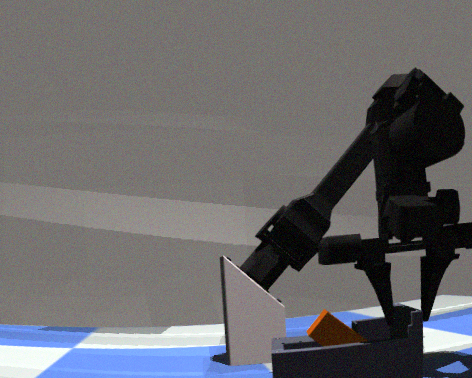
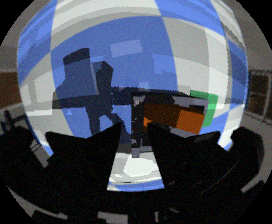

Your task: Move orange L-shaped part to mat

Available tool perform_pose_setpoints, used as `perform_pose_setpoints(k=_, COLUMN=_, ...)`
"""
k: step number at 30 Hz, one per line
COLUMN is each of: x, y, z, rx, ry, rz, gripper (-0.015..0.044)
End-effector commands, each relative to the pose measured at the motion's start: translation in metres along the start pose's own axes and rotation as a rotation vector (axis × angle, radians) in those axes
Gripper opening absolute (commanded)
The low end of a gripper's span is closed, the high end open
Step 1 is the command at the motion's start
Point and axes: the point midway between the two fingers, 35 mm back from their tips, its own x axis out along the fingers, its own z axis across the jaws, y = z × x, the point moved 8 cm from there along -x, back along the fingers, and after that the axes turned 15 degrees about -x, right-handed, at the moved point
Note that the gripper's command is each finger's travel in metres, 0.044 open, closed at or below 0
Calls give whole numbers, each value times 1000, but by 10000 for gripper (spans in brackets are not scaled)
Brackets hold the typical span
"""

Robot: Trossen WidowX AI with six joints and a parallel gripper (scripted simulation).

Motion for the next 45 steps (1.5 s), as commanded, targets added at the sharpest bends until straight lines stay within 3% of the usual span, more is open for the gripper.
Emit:
perform_pose_setpoints(k=1, x=-53, y=1, z=-6, rx=-4, ry=7, rz=-20, gripper=180)
perform_pose_setpoints(k=4, x=-73, y=4, z=-7, rx=-3, ry=3, rz=-20, gripper=180)
perform_pose_setpoints(k=38, x=-69, y=4, z=-7, rx=2, ry=-1, rz=-17, gripper=180)
perform_pose_setpoints(k=42, x=-69, y=4, z=-14, rx=-132, ry=2, rz=-18, gripper=280)
perform_pose_setpoints(k=45, x=-70, y=5, z=-25, rx=-354, ry=7, rz=-17, gripper=280)
